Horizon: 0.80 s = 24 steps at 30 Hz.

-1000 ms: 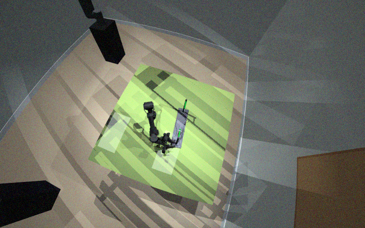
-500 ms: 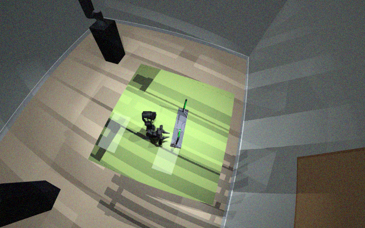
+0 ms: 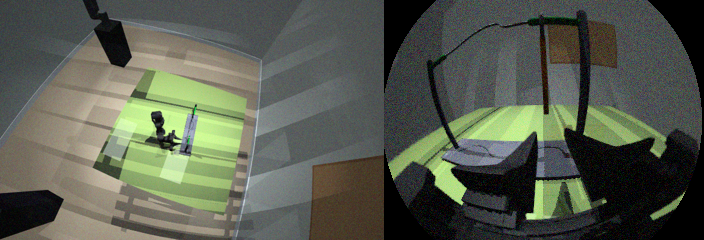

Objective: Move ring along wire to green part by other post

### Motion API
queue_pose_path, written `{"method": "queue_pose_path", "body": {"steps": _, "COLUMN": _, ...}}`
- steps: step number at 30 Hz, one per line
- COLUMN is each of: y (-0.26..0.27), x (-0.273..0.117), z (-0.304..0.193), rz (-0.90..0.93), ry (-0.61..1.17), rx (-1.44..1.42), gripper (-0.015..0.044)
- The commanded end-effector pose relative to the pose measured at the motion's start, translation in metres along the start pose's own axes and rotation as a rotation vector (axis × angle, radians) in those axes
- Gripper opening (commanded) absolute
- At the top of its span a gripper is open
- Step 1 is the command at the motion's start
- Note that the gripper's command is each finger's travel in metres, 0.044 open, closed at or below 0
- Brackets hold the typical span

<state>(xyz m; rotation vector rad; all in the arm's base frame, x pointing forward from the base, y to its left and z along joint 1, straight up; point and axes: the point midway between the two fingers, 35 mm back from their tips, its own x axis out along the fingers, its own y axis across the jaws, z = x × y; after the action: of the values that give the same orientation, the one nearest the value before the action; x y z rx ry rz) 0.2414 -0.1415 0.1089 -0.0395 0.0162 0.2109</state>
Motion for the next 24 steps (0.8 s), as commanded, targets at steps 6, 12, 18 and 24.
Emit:
{"method": "queue_pose_path", "body": {"steps": 6, "y": 0.004, "x": 0.017, "z": 0.024, "rz": -0.096, "ry": -0.024, "rx": 0.026, "gripper": 0.016}}
{"method": "queue_pose_path", "body": {"steps": 12, "y": 0.003, "x": 0.02, "z": 0.025, "rz": -0.096, "ry": -0.025, "rx": 0.026, "gripper": 0.016}}
{"method": "queue_pose_path", "body": {"steps": 18, "y": 0.001, "x": 0.029, "z": 0.025, "rz": -0.096, "ry": -0.025, "rx": 0.026, "gripper": 0.016}}
{"method": "queue_pose_path", "body": {"steps": 24, "y": -0.001, "x": 0.037, "z": 0.026, "rz": -0.096, "ry": -0.026, "rx": 0.026, "gripper": 0.016}}
